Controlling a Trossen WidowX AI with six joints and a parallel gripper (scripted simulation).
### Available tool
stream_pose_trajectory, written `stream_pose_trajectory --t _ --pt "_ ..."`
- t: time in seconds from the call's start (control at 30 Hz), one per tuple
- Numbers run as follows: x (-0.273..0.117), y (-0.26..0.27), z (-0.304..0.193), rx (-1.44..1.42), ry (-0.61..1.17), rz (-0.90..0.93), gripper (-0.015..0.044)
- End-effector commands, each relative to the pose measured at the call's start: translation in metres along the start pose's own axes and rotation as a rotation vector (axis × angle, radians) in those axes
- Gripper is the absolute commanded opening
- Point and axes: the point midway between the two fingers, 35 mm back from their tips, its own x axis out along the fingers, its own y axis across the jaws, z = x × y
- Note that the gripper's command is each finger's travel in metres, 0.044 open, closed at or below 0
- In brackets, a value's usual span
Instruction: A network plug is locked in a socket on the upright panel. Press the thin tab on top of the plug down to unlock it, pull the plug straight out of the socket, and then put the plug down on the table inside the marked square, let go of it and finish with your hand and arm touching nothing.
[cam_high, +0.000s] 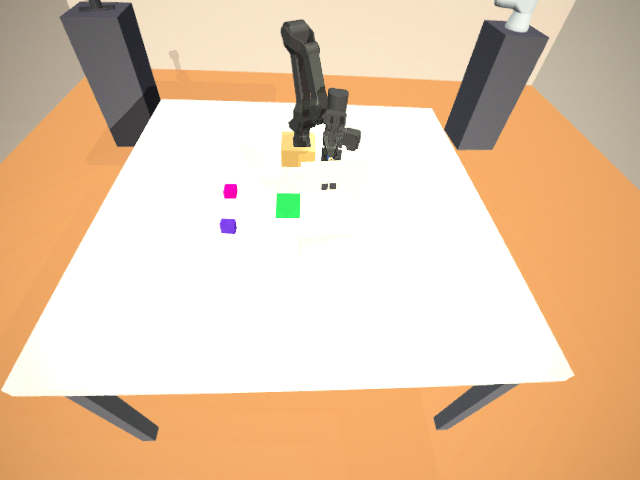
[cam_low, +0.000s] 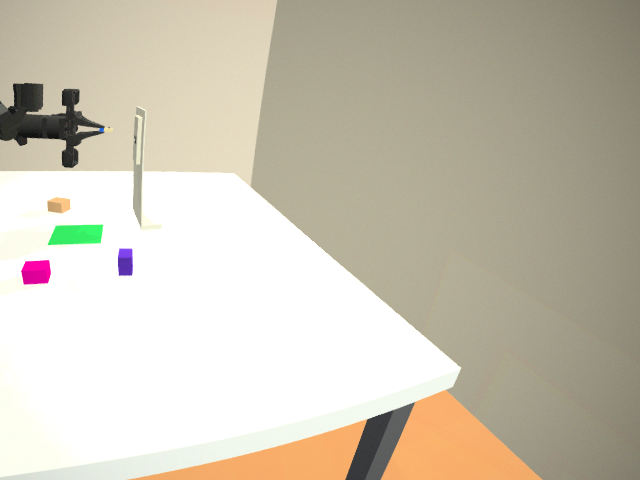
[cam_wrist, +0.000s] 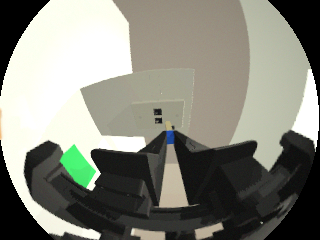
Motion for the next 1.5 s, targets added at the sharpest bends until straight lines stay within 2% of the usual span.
stream_pose_trajectory --t 0.0,0.8,1.47 --pt "-0.001 -0.008 -0.001 0.003 0.005 -0.005 0.0" --pt "-0.014 -0.036 -0.01 -0.004 0.006 -0.003 0.0" --pt "0.01 0.017 -0.042 -0.132 0.023 0.255 0.0"
